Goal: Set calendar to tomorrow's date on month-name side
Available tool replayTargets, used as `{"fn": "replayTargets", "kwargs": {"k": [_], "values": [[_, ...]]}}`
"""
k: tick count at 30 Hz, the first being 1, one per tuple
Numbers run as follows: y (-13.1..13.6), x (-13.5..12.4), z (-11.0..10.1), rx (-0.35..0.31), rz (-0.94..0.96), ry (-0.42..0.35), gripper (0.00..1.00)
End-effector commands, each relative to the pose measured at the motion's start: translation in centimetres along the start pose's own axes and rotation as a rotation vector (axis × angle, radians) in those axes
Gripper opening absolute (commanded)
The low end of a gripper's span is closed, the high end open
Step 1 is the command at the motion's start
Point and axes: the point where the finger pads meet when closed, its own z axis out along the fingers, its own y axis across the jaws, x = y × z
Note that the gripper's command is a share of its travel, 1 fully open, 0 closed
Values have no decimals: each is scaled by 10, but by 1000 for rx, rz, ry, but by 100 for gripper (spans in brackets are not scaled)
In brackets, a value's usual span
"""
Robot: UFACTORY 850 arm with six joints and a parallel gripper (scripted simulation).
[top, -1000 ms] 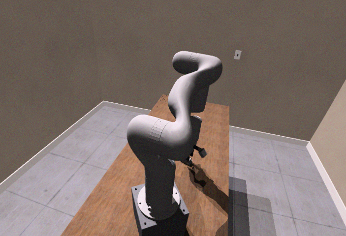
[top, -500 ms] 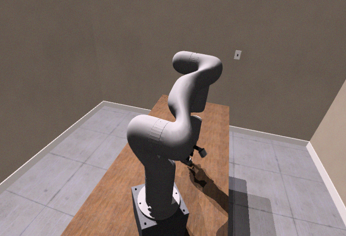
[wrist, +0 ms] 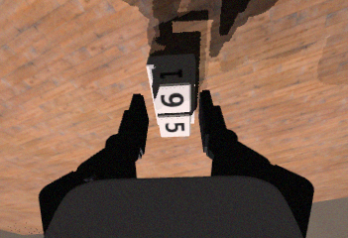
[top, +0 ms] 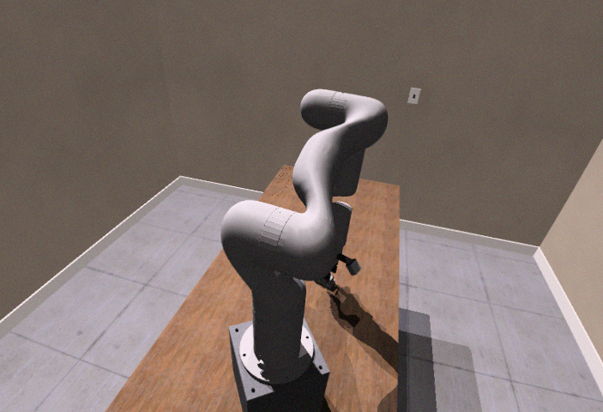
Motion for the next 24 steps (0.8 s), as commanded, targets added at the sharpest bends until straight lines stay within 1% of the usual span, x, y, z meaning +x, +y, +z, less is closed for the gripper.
{"fn": "replayTargets", "kwargs": {"k": [1, 18, 24], "values": [[-1, 0, -1, 2, 0, 0, 49], [-1, 0, 0, 2, 0, 0, 49], [-1, 0, 4, 2, 0, 0, 49]]}}
